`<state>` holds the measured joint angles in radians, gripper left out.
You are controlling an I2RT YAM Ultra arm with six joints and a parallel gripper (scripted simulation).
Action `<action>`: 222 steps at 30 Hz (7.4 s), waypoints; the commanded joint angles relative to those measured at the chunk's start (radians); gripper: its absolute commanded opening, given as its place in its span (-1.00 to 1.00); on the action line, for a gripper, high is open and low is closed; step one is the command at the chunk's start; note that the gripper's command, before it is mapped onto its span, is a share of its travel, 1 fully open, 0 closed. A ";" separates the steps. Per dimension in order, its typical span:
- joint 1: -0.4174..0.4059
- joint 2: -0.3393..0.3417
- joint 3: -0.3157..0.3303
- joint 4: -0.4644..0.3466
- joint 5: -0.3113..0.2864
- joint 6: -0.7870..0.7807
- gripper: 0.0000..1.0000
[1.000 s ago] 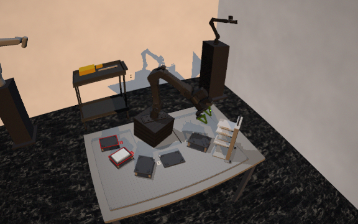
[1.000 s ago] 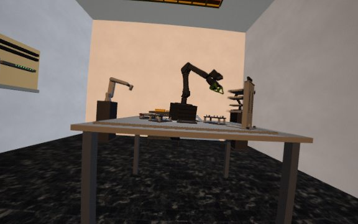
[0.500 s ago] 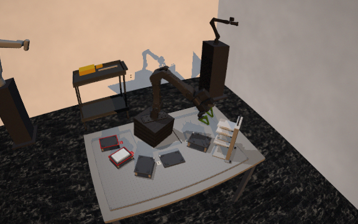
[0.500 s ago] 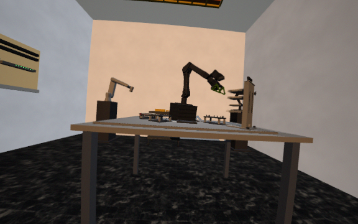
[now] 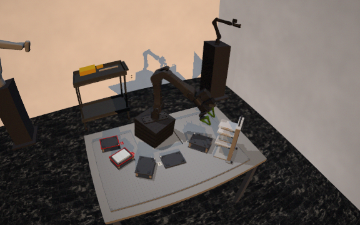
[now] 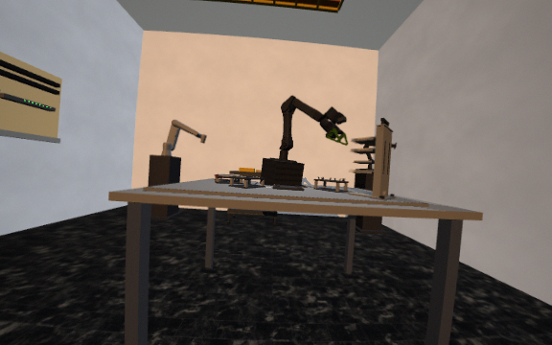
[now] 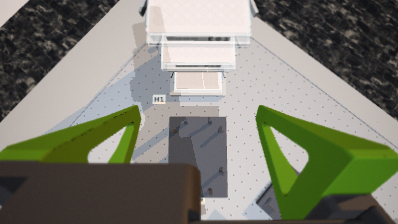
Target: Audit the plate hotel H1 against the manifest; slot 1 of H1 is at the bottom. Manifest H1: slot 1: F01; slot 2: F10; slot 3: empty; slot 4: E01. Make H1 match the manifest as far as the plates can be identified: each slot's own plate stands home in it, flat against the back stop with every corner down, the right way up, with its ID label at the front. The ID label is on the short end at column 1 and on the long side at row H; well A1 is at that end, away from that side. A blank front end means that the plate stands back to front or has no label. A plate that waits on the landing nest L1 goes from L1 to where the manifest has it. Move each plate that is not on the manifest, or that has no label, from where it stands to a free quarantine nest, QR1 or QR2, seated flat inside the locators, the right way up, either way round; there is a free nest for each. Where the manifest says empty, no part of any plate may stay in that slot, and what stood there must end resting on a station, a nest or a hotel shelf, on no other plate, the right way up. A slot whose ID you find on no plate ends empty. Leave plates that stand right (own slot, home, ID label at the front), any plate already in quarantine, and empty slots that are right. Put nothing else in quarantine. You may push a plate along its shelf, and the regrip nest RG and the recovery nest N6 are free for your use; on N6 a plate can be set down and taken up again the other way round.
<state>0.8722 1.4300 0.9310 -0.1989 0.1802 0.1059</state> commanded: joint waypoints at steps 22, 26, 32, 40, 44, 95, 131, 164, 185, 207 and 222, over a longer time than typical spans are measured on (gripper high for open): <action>0.000 -0.005 0.013 0.025 0.000 -0.001 1.00; 0.000 -0.005 0.013 0.025 0.000 -0.001 1.00; 0.000 -0.005 0.013 0.025 0.000 -0.001 1.00; 0.000 -0.005 0.013 0.025 0.000 -0.001 1.00; 0.000 -0.005 0.013 0.025 0.000 -0.001 1.00; 0.000 -0.005 0.013 0.025 0.000 -0.001 1.00; 0.022 -0.108 -0.111 0.043 0.018 0.013 1.00; 0.012 -0.011 -0.229 0.259 0.010 0.007 1.00; -0.001 0.053 -0.169 0.264 0.000 -0.002 1.00; -0.010 0.100 -0.117 0.261 -0.008 -0.008 1.00; -0.010 0.100 -0.117 0.261 -0.008 -0.008 1.00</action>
<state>0.8619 1.5368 0.8028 0.0448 0.1726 0.0994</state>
